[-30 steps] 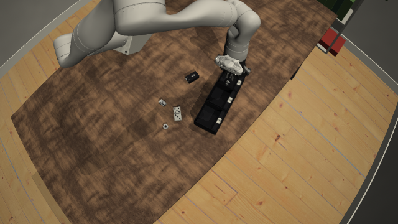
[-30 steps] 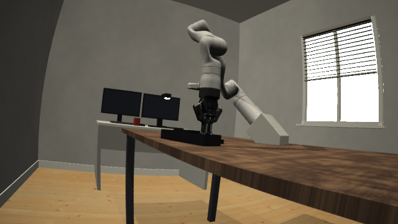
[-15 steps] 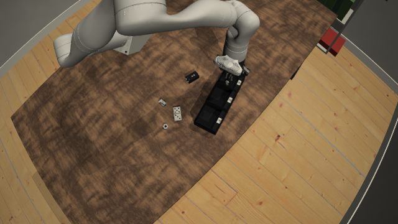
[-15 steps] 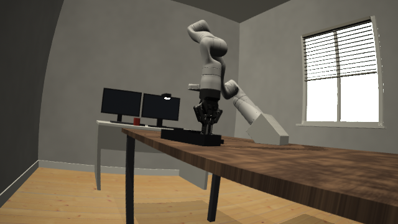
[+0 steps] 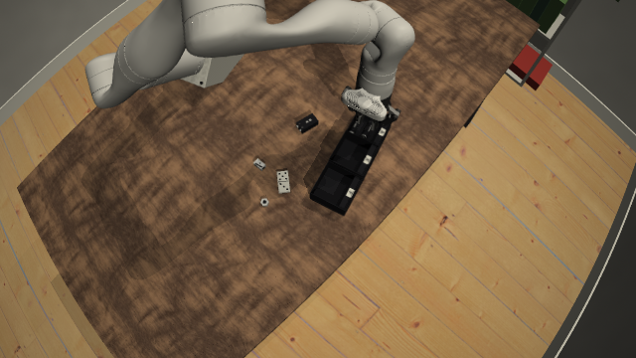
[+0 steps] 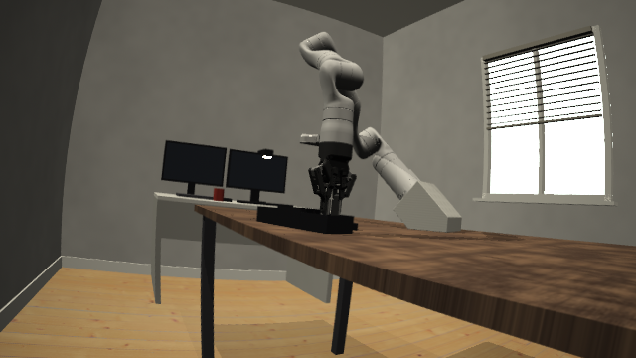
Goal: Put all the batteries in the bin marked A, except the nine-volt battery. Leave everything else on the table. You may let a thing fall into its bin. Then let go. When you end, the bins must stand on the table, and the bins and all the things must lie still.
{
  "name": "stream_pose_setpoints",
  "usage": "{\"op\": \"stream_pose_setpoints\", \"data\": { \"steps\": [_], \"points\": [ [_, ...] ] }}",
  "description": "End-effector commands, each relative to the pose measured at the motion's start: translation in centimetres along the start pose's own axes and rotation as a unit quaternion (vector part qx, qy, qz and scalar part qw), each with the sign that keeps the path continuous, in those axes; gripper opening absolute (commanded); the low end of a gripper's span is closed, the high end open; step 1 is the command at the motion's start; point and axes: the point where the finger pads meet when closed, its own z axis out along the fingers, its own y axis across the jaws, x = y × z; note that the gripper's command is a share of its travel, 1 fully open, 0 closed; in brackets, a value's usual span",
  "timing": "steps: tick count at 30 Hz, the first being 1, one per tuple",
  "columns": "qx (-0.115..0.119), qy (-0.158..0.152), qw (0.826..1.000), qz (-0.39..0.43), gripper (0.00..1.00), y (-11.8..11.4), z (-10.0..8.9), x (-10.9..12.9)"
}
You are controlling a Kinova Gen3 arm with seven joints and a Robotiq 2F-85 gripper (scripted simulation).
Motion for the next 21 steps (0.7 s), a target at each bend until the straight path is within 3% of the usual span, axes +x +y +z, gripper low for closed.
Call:
{"op": "stream_pose_setpoints", "data": {
  "steps": [1,7,21],
  "points": [
    [0.000,-0.001,1.000,0.002,0.29,0.0,0.0,0.1],
    [0.000,-0.001,1.000,0.002,0.29,0.0,0.0,0.1],
    [0.000,-0.002,1.000,-0.001,0.29,0.0,-2.0,0.0]
  ]
}}
